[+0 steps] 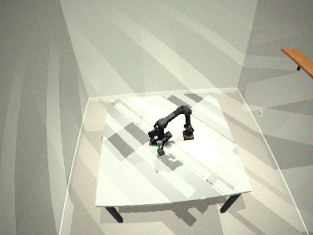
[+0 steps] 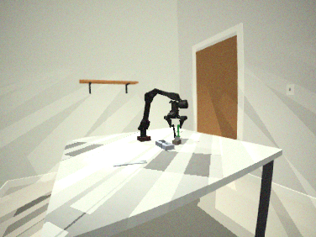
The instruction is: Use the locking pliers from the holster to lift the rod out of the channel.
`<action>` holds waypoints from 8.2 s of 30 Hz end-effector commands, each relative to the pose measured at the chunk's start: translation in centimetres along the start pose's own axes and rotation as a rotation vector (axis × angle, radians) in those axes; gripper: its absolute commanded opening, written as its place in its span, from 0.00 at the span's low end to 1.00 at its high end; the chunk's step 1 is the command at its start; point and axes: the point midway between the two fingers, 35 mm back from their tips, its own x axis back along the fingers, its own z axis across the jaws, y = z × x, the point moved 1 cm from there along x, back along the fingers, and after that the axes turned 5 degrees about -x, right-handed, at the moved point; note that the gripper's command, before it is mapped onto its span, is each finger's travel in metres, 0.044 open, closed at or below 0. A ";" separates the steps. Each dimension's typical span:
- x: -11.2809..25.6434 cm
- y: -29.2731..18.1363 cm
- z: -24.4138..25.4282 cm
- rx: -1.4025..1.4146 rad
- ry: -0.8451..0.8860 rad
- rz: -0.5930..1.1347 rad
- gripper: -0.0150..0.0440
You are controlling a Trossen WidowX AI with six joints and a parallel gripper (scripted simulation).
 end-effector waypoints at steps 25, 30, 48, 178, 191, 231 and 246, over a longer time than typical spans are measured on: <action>-3.0 -0.5 0.0 -0.011 -0.001 0.004 1.00; -3.0 -0.5 0.0 -0.011 -0.001 0.004 0.99; -3.0 -0.5 0.0 -0.011 -0.001 0.004 0.95; 0.8 2.4 0.1 0.237 -0.012 -0.004 0.79; 0.9 3.6 0.0 0.333 -0.011 -0.006 0.79; 1.0 7.0 -0.6 0.631 -0.011 -0.011 0.79; 1.0 8.2 -0.9 0.742 -0.012 -0.013 0.79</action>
